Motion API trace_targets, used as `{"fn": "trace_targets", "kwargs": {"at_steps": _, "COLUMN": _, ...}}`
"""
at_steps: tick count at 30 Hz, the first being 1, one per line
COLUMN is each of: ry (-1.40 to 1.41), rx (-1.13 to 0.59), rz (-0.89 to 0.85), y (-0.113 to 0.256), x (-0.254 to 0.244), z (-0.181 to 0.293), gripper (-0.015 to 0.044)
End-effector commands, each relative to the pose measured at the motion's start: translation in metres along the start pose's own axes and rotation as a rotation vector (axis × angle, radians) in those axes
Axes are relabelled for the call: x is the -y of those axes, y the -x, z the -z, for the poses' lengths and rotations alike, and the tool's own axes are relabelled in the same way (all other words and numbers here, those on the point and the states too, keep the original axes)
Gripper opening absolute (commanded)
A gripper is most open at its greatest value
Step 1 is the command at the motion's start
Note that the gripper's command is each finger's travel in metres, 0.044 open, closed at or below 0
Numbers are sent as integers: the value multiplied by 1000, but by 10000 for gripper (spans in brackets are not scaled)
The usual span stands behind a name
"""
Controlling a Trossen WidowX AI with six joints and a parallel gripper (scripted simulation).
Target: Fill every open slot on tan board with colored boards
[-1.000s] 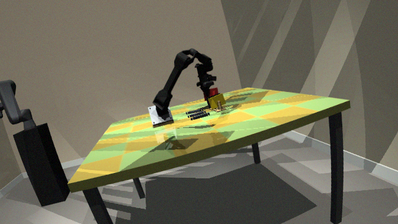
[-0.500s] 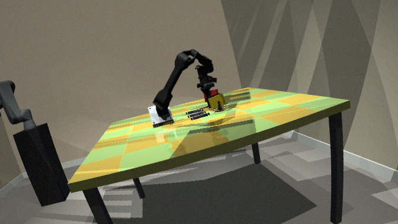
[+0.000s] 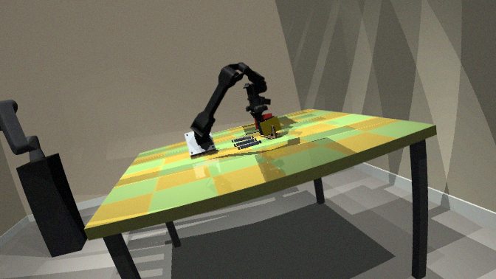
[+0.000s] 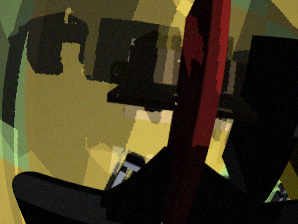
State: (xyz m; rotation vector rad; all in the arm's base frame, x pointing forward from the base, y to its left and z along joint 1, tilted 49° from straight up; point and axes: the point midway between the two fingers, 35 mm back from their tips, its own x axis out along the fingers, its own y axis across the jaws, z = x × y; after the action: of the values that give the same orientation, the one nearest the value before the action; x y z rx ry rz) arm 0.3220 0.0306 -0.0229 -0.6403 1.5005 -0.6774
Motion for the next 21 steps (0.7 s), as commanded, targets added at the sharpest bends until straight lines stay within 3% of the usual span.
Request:
{"fn": "trace_targets", "kwargs": {"at_steps": 1, "ry": 5, "rx": 2, "rz": 5, "y": -4, "x": 0, "z": 0, "gripper": 0}}
{"fn": "trace_targets", "kwargs": {"at_steps": 21, "ry": 5, "rx": 2, "rz": 6, "y": -19, "x": 1, "z": 0, "gripper": 0}}
